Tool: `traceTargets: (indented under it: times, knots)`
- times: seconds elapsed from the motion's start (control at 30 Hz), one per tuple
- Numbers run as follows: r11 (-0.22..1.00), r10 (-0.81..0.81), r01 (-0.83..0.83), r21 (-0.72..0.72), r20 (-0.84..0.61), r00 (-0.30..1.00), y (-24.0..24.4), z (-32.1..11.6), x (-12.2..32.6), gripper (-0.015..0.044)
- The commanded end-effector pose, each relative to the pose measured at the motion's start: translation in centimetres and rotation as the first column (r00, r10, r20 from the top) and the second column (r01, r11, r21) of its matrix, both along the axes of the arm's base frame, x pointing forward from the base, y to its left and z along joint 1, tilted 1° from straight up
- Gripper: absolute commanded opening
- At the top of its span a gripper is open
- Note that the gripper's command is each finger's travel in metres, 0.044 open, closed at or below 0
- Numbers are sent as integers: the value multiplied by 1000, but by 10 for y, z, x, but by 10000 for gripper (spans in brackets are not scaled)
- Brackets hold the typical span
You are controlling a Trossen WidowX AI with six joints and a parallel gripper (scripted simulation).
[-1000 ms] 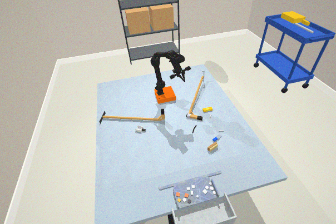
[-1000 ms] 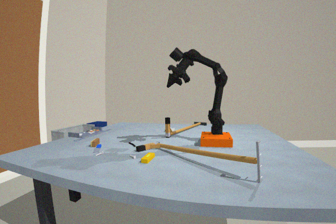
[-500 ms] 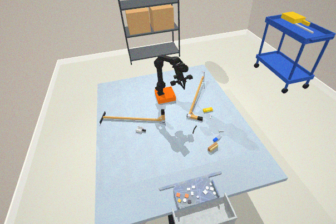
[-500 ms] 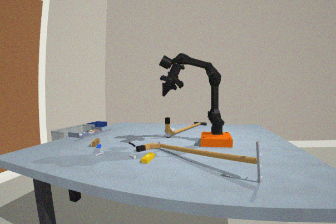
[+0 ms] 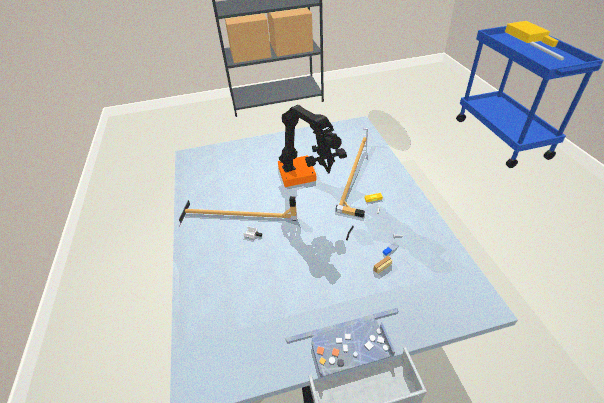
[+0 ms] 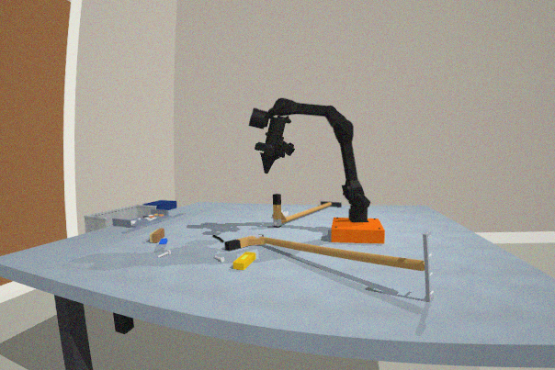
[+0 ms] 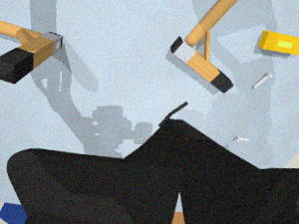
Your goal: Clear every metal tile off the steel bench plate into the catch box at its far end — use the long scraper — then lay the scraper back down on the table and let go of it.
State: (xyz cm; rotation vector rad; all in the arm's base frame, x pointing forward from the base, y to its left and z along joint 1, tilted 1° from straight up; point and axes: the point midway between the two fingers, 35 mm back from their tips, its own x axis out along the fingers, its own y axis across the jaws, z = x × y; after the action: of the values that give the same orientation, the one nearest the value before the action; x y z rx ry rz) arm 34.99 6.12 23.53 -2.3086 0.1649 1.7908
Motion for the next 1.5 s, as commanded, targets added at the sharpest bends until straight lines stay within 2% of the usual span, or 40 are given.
traceTargets:
  times: [0.0,0.47,1.47]
  knots:
    - [1000,6,-7,-12,-64,998,-7,-16,6,0]
    - [999,6,-14,-35,-232,973,-30,-58,16,0]
    - [999,6,-15,-35,-236,972,-30,-110,22,0]
